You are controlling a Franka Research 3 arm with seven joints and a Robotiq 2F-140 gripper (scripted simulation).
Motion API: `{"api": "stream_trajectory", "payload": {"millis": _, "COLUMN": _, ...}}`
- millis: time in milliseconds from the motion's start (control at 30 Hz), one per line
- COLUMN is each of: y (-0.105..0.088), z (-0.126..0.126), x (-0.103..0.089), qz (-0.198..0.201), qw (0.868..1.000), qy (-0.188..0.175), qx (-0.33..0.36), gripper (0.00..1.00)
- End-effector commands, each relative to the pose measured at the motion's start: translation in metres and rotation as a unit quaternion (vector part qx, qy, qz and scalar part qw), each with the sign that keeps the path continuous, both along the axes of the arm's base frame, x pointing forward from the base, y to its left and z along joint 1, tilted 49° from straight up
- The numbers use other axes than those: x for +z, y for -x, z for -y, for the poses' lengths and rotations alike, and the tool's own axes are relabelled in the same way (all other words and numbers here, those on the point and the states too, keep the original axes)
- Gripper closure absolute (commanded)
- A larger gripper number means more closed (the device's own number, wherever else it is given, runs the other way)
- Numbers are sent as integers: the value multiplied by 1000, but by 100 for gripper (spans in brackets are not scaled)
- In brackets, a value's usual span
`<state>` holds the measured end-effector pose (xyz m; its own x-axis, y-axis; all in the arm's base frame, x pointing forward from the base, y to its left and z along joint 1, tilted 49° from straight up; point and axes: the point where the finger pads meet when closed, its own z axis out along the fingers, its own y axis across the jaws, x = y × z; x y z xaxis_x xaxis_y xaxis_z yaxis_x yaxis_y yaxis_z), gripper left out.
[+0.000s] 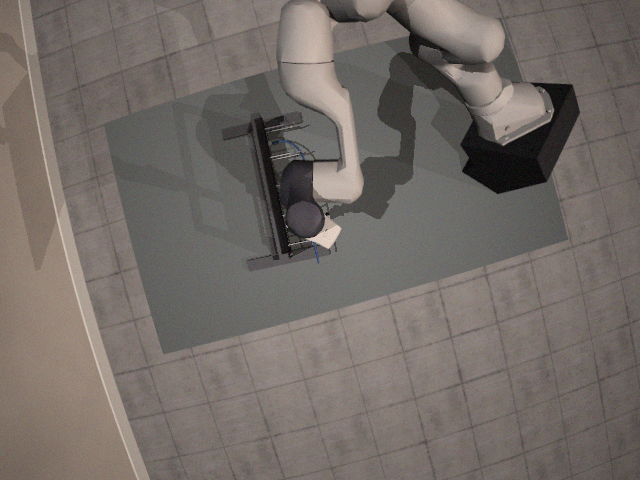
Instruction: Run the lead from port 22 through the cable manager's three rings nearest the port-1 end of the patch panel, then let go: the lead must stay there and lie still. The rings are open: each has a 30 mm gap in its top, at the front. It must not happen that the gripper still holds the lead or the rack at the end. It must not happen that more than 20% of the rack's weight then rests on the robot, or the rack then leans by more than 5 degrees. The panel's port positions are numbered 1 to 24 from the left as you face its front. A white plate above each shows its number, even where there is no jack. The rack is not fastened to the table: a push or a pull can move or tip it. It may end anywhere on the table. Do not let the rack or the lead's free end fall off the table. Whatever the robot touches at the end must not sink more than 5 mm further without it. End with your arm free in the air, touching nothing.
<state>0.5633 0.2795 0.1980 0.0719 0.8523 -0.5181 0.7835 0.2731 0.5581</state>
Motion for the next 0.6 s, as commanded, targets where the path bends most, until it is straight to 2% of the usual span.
{"api": "stream_trajectory", "payload": {"millis": 0, "y": -4, "z": -3, "x": -1, "qz": 4, "qw": 1000, "qy": -7, "qx": 2, "gripper": 100}}
{"api": "stream_trajectory", "payload": {"millis": 567, "y": -22, "z": 10, "x": -20, "qz": 4, "qw": 1000, "qy": -7, "qx": 2, "gripper": 100}}
